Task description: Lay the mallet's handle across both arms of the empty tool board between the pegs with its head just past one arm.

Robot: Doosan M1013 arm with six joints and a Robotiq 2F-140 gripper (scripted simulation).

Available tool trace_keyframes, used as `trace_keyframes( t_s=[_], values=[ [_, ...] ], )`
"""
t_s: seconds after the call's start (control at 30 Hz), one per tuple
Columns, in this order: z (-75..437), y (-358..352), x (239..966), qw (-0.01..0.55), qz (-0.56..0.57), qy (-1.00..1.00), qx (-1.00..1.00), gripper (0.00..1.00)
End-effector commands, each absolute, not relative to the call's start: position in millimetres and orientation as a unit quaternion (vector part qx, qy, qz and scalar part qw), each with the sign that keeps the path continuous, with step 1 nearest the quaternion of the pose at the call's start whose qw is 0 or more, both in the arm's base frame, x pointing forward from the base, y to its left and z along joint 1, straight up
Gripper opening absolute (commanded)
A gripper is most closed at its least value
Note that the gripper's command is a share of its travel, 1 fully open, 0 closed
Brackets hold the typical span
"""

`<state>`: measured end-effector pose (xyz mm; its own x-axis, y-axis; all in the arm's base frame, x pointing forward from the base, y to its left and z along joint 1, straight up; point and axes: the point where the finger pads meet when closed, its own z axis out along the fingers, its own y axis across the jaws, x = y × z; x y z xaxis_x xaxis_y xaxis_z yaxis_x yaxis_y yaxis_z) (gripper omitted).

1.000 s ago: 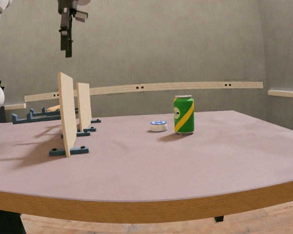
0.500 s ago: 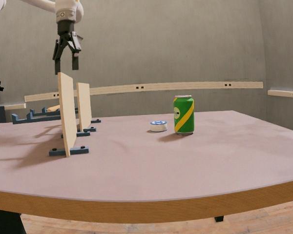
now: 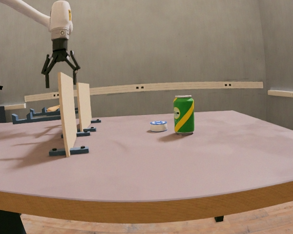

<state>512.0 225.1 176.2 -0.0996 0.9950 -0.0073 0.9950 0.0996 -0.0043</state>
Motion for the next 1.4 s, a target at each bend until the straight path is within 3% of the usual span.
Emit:
trace_keyframes(
  t_s=[0.0,0.27,0.53,0.93,0.97,1.37],
  values=[
    [172,232,506,0.0,-0.002,0.761,0.649,1.0],
    [170,233,504,0.0,-0.002,0.766,0.642,1.0],
    [73,232,502,0.0,-0.002,0.767,0.642,1.0],
    [72,232,502,0.0,-0.002,0.767,0.642,1.0],
    [72,232,502,0.0,-0.002,0.767,0.642,0.1],
    [72,232,502,0.0,-0.002,0.767,0.642,0.1]
  ],
)
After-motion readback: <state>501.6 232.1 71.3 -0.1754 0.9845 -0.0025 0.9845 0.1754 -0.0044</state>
